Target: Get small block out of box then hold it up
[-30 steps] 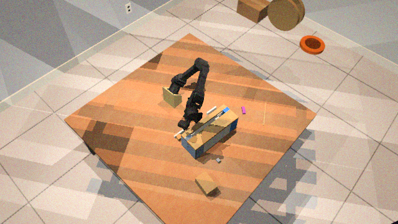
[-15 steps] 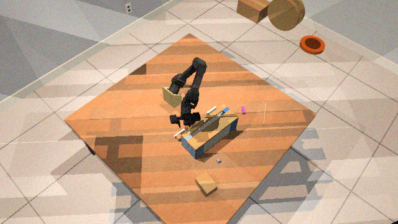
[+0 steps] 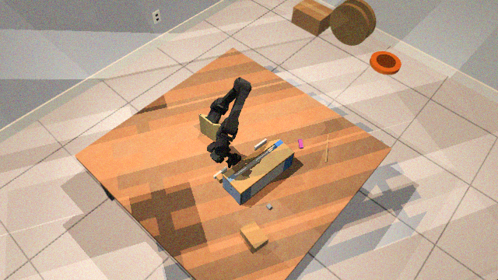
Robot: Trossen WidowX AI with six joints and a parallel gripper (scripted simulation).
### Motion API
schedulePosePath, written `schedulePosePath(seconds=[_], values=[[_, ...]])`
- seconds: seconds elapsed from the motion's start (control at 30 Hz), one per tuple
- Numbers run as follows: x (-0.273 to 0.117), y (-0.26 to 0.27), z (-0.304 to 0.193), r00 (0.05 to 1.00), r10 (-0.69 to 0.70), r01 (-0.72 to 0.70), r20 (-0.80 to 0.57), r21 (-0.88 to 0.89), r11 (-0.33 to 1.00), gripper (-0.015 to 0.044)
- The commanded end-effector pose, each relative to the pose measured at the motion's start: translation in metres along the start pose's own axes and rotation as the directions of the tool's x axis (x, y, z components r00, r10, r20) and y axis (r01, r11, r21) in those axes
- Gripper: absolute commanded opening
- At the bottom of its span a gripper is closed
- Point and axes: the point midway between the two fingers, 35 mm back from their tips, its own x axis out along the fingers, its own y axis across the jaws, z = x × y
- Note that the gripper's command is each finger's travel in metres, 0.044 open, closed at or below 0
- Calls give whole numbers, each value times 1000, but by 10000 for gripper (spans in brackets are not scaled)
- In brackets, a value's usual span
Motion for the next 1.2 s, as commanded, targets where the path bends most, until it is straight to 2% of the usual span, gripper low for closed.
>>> schedulePosePath(seconds=[0.0,0.23,0.43,0.47,1.07,1.17], values=[[-6,-9,13,992,121,-35,-48,797,604,285],[-8,-13,17,984,164,25,-63,975,222,285],[-9,-16,20,978,197,100,-73,986,-130,285],[-9,-16,20,977,200,106,-74,982,-155,285],[-9,-16,20,977,200,107,-74,981,-161,285],[14,-20,19,977,200,106,-73,981,-161,285]])
